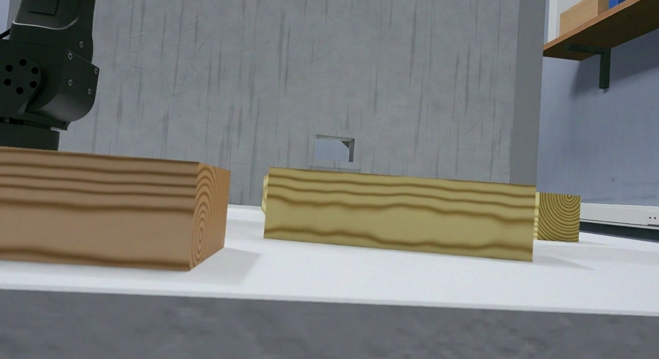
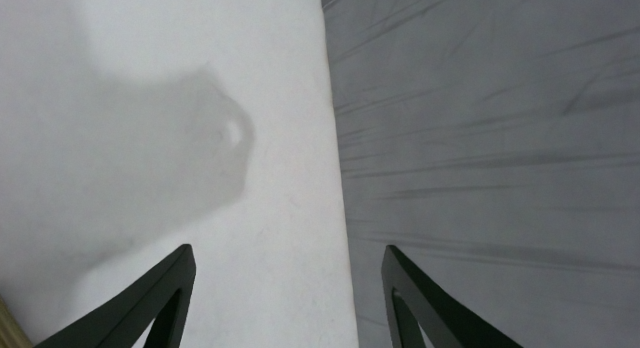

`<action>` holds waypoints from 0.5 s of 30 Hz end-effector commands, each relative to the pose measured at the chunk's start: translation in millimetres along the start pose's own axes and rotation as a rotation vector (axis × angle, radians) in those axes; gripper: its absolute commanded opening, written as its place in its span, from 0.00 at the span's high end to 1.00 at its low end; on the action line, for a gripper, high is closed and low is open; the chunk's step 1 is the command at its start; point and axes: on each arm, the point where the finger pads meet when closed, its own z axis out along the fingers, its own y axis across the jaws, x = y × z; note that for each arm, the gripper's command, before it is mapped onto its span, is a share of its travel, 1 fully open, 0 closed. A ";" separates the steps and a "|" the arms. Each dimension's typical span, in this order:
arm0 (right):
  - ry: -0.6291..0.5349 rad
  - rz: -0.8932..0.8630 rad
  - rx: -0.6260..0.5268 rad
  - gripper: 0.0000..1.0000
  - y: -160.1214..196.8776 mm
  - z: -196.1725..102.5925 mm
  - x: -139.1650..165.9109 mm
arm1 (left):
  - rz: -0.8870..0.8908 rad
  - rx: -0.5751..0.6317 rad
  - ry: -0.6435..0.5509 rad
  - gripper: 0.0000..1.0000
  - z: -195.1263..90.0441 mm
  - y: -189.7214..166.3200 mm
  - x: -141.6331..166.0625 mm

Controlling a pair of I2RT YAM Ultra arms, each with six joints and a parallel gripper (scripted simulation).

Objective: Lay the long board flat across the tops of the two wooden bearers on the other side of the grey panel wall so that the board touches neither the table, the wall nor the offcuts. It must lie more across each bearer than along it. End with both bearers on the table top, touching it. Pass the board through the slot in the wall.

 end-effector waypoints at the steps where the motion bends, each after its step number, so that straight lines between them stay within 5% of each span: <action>1: 0.016 -0.035 -0.052 0.00 11.0 -27.3 -5.4 | -0.050 -0.150 0.031 0.24 -20.3 -1.8 -7.9; 15: 0.046 -0.110 -0.164 0.00 25.5 -98.0 1.7 | -0.123 -0.512 0.144 0.24 -62.2 20.5 19.6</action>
